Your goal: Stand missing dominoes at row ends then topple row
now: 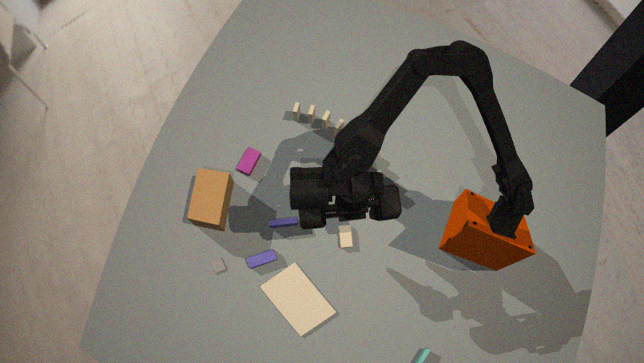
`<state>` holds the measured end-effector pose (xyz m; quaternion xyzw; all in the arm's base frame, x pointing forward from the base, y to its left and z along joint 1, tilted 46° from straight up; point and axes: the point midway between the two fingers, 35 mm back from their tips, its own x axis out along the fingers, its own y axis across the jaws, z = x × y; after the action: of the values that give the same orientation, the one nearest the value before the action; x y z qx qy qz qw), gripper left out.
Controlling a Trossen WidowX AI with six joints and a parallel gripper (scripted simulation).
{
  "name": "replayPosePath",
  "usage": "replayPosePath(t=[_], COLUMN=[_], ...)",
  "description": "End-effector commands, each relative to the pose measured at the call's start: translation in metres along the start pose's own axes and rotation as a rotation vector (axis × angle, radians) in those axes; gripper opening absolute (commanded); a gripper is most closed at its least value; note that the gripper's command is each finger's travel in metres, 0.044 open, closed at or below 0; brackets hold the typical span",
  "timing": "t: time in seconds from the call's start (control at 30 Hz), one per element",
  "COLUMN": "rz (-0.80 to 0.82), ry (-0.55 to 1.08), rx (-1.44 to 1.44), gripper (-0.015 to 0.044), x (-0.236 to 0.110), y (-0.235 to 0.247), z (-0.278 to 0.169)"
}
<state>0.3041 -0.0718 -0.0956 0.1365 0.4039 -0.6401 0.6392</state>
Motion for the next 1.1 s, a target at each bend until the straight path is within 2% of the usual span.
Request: replayPosePath(t=[0.0,0.27,0.93,1.07], rz=[0.007,0.005,0.004,0.004], ry=[0.0,-0.002,-0.003,-0.003], rx=[0.019,0.019,0.019,0.019], gripper=[0.044,0.044,0.044,0.0335], x=[0.002,0.065,0.081,0.081], y=[0.004,0.004,0.001,0.001], z=[-0.001,-0.001,-0.002,-0.002])
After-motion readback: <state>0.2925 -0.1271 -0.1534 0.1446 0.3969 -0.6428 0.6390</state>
